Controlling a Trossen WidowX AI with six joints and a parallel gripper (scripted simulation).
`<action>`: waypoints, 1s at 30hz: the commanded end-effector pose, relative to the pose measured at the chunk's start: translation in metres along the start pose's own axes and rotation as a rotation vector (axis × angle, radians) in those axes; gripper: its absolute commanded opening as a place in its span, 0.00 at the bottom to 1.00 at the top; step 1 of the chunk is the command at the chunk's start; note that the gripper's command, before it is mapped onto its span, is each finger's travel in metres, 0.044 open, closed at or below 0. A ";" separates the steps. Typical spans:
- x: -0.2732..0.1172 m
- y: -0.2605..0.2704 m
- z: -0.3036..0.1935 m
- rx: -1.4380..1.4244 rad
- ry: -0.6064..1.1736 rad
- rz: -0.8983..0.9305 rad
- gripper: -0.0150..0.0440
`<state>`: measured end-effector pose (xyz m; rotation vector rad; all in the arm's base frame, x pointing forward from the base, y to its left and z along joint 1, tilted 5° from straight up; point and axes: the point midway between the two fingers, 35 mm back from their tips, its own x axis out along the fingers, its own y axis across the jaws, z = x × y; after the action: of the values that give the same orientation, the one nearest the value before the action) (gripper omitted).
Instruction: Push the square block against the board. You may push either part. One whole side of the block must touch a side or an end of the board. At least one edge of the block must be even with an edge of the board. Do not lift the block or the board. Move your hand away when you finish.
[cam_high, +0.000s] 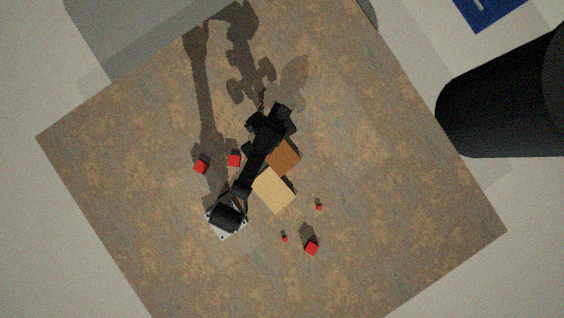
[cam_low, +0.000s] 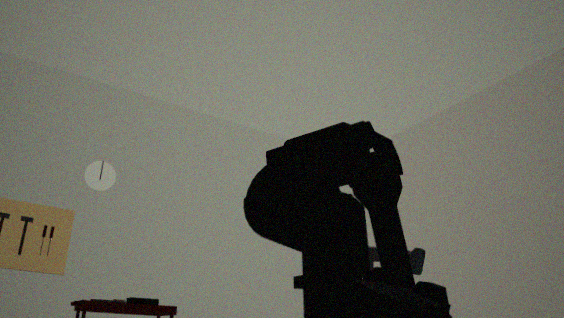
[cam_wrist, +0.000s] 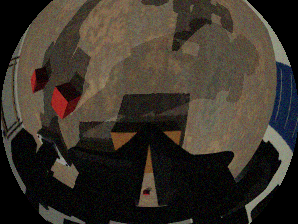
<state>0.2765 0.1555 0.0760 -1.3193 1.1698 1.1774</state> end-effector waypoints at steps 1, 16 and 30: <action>0.002 0.001 0.000 -0.026 0.001 -0.007 0.25; 0.055 0.007 0.000 -0.108 0.001 -0.007 0.25; 0.055 0.004 -0.010 -0.108 0.002 -0.007 0.25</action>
<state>0.2752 0.1453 0.0211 -1.3981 1.1209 1.2508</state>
